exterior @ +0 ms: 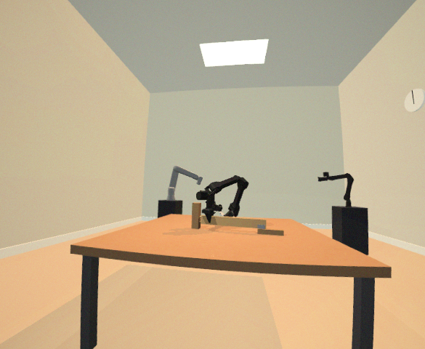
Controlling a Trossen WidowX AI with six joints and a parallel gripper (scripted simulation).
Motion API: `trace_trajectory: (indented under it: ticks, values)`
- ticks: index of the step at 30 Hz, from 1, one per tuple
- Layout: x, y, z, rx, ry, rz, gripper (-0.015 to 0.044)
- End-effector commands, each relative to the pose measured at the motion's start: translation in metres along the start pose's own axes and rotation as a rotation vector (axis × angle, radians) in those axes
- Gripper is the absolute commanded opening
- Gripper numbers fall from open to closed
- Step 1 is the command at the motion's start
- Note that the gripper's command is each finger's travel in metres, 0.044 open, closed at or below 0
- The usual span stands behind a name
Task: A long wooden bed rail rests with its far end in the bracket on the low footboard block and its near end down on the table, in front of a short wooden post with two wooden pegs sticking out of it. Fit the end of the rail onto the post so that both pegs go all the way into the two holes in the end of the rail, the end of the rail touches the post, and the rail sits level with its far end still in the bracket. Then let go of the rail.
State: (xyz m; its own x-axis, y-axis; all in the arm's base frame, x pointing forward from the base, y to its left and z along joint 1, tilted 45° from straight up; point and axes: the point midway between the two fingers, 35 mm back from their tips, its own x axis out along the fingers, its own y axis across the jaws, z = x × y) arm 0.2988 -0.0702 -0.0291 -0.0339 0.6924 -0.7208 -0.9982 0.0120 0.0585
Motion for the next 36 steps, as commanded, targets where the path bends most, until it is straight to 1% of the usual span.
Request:
trace_trajectory:
  ticks: [1,36]
  values:
    - [-0.0027,-0.0002,0.0011,0.0,0.002,-0.004,0.0]
    - [-0.0043,-0.0014,0.0005,0.0,0.002,-0.005,0.0]
